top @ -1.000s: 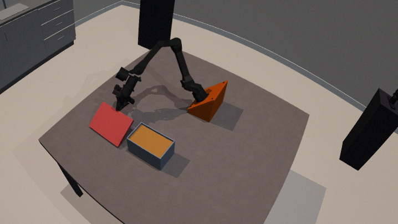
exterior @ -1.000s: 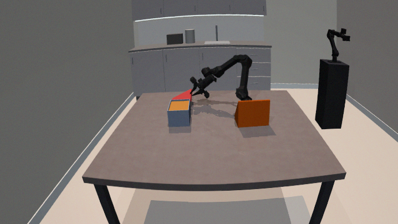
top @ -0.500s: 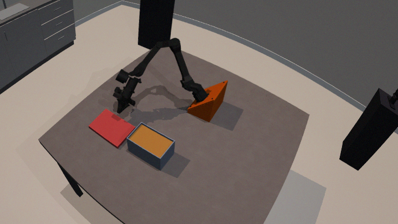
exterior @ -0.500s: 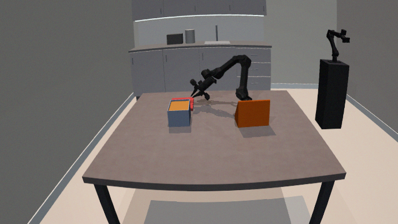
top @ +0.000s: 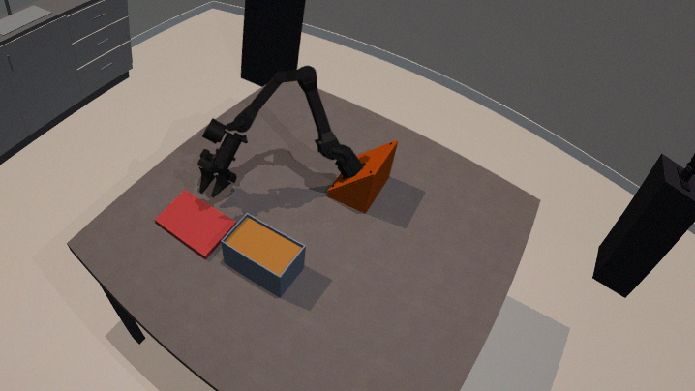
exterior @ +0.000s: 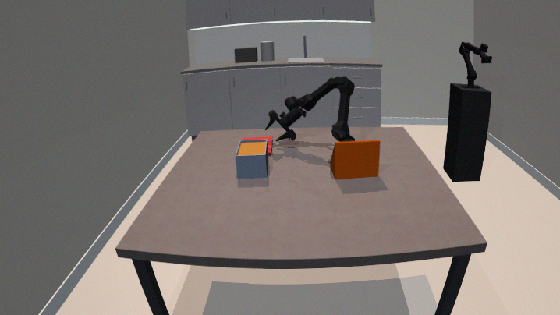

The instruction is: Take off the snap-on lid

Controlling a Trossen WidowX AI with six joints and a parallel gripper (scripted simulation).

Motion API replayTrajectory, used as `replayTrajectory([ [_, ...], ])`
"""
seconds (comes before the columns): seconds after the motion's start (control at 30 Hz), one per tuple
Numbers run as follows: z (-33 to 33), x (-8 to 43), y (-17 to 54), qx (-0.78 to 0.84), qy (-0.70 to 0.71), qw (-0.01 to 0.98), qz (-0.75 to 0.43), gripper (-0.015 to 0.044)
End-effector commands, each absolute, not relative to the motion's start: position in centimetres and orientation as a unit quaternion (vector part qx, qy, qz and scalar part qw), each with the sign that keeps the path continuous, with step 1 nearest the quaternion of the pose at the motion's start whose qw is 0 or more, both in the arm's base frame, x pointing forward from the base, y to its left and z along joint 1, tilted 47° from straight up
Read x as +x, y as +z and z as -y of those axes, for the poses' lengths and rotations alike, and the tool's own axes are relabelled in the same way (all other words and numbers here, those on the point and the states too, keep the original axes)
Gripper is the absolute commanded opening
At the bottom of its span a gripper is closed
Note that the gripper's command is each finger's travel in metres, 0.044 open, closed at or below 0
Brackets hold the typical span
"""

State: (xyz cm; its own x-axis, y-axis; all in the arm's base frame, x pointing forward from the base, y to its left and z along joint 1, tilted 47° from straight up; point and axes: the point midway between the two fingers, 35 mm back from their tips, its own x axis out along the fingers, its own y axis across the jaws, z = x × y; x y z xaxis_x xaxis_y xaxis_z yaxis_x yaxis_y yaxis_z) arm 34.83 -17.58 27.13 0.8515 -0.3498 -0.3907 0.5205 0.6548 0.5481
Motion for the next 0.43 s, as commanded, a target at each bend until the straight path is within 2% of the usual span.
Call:
replayTrajectory([
  [0.0,17.6,34.0,26.8,0.337,-0.242,0.901,-0.129,0.044],
  [0.4,18.0,31.7,26.7,0.337,-0.242,0.901,-0.129,0.044],
])
